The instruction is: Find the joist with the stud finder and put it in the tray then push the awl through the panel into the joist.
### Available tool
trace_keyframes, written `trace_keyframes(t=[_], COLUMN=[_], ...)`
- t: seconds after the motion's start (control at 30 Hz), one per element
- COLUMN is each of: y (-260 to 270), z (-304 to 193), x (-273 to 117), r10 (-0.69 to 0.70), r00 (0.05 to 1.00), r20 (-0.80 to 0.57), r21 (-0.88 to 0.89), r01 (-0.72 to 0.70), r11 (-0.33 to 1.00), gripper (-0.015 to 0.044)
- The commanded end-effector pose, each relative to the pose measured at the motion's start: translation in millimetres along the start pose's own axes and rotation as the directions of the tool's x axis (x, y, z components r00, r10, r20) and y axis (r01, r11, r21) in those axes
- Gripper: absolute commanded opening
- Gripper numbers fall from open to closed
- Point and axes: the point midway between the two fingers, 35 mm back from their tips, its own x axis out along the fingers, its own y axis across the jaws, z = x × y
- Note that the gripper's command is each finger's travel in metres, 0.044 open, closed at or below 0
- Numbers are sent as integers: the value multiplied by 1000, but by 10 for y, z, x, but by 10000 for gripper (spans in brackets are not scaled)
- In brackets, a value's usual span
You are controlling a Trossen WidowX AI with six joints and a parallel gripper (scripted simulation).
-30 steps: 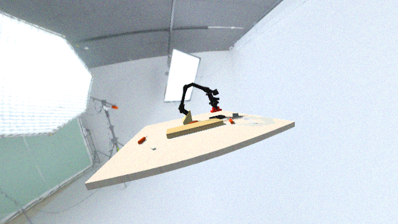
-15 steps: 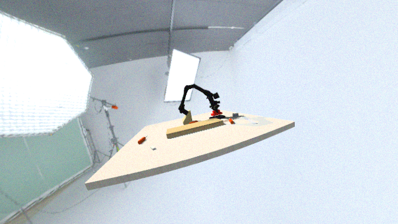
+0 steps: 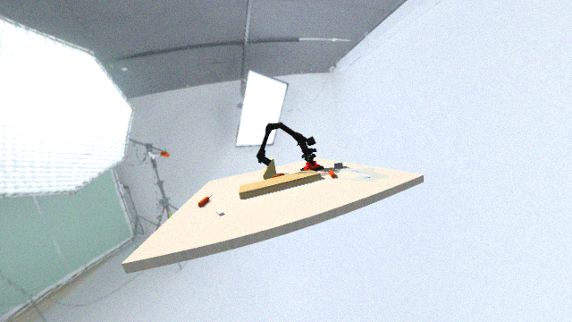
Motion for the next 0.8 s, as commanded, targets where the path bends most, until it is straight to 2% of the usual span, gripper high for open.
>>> trace_keyframes(t=[0.0, 0.33, 0.77], y=[4, 4, 4], z=[-25, -43, -28], x=[76, 131, 87], r10=[-1, -2, 2], r00=[1000, 1000, 1000], r20=[-5, -5, -4], r21=[-6, -6, -1], r01=[1, 1, -2], r11=[1000, 1000, 1000], gripper=[0, 0, 341])
